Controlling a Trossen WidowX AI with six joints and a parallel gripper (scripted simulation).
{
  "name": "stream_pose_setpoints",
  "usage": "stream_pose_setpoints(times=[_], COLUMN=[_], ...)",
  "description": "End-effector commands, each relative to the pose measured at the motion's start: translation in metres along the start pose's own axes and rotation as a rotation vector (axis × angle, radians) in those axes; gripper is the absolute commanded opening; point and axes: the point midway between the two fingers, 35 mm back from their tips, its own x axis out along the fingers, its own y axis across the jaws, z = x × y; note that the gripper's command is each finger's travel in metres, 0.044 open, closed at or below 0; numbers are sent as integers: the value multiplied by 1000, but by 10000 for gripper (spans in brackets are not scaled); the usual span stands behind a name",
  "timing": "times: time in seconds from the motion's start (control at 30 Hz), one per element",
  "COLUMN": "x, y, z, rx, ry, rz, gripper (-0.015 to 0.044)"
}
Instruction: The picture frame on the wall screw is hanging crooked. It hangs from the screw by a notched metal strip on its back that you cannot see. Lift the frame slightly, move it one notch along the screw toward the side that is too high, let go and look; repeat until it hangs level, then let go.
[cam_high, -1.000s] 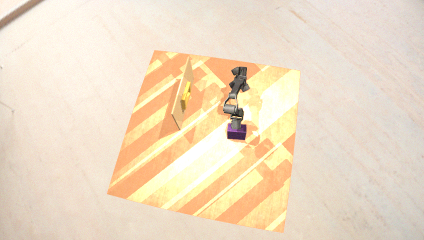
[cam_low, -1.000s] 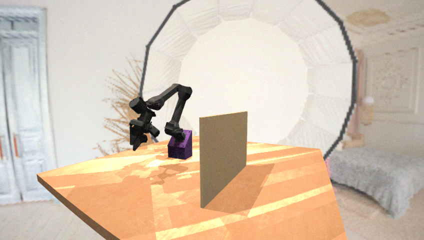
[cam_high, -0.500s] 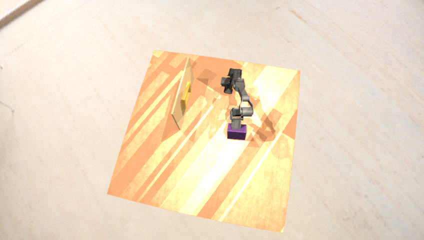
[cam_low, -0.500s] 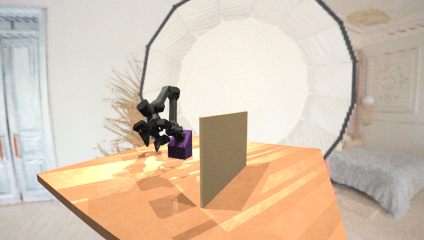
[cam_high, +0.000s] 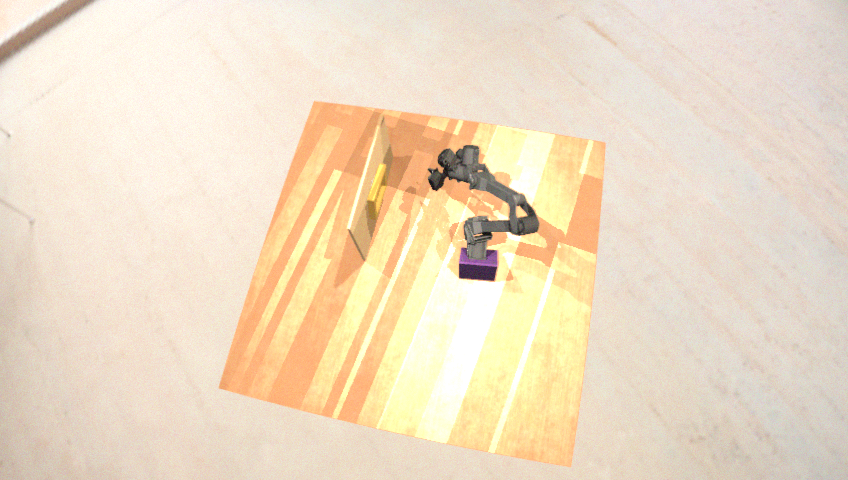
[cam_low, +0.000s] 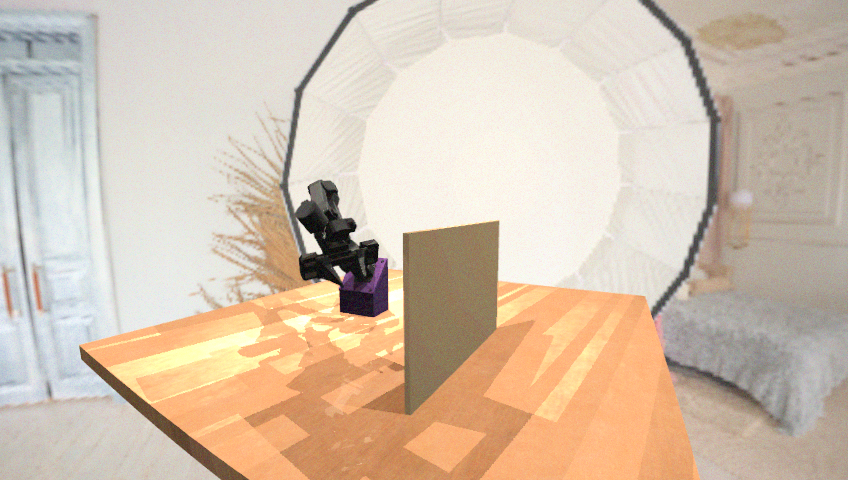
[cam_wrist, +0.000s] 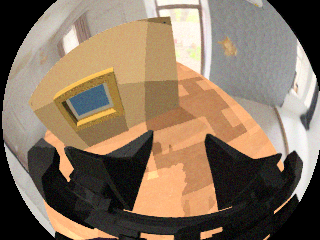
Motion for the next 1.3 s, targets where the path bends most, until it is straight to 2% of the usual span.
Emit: stream_pose_setpoints(times=[0.0,0.43,1.27], x=[-6,-37,-37], y=[77,143,144], z=[22,42,43], rx=[744,1402,1410], ry=[-82,68,71], rz=[325,695,700], gripper=[260,260,260])
